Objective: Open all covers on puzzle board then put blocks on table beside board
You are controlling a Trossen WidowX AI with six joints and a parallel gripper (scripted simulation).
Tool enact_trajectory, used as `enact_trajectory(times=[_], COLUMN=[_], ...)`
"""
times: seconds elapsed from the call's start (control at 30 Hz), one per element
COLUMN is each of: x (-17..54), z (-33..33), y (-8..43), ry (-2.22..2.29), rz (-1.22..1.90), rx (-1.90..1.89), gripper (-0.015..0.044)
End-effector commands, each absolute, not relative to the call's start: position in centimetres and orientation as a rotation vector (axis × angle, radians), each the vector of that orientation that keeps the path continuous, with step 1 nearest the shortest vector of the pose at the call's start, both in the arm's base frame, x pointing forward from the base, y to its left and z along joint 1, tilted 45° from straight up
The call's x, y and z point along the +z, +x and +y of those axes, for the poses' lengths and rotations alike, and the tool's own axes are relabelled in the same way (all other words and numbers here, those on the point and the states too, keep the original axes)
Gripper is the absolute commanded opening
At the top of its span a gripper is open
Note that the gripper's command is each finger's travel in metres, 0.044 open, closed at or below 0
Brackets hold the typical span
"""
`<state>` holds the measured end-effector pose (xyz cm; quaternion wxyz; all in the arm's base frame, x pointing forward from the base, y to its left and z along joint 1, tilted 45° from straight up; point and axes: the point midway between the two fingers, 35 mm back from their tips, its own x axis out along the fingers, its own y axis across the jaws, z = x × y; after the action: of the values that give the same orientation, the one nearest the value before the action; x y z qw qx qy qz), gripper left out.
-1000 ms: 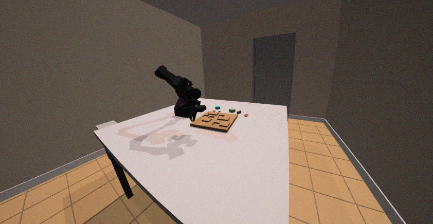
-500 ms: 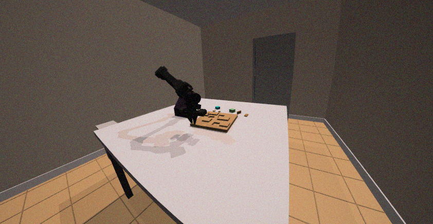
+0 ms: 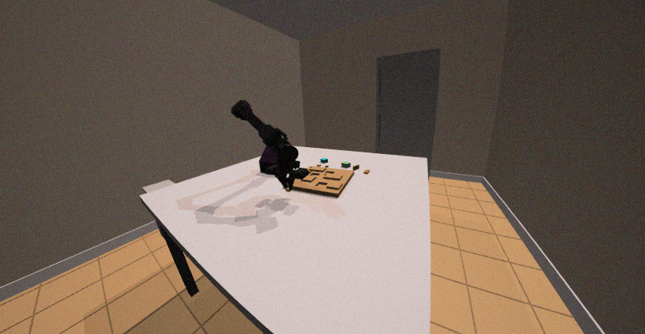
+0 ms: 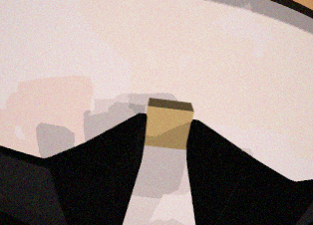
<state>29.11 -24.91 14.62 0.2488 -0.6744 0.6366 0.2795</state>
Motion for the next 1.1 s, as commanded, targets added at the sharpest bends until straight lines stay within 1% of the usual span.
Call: enact_trajectory(times=[0.0, 0.8, 1.07], x=[13.9, 11.6, 11.9], z=[-25.3, -27.8, -27.8], y=[29.0, 28.7, 28.7], ry=[-1.840, -1.845, -1.841], rz=[1.732, 1.736, 1.740], rx=[0.775, 0.772, 0.760], gripper=[0.0080, 0.0080, 0.0290])
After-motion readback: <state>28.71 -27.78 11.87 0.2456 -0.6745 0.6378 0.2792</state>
